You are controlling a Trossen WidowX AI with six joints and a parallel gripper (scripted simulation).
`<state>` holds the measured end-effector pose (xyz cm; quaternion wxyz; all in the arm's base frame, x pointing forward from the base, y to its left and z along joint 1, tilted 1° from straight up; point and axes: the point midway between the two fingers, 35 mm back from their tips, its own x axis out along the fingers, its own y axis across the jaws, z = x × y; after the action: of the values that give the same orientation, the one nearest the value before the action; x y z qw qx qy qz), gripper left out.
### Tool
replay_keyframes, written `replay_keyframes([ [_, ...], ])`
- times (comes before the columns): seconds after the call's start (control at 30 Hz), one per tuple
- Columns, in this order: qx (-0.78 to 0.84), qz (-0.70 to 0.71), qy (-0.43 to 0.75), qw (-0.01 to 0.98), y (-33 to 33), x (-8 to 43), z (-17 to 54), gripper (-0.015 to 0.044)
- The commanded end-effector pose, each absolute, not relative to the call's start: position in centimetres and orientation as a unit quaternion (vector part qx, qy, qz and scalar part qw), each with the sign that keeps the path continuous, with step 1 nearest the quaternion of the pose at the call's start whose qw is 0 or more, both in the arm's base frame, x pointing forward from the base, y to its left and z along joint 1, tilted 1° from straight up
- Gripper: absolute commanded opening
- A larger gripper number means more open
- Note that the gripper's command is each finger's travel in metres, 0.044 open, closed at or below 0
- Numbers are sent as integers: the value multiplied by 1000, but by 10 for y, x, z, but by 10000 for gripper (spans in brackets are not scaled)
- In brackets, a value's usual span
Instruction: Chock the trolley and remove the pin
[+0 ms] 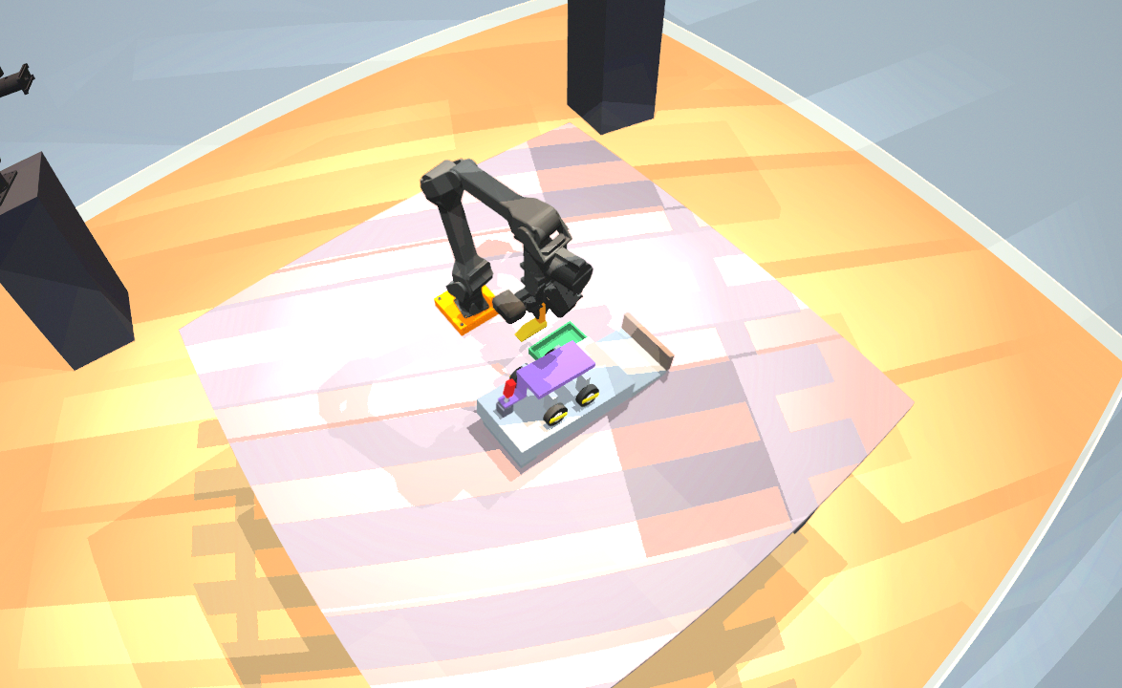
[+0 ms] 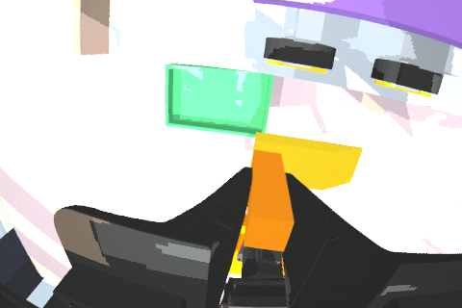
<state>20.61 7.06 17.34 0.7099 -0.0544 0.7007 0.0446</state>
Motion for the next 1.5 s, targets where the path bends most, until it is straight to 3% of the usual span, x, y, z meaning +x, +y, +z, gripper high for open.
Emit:
replay_keyframes([
  [0.0,-52,45,699,712,86,209,173,0],
  [0.67,-50,47,699,712,163,222,168,0],
  [1.47,-87,8,694,714,174,251,162,0],
])
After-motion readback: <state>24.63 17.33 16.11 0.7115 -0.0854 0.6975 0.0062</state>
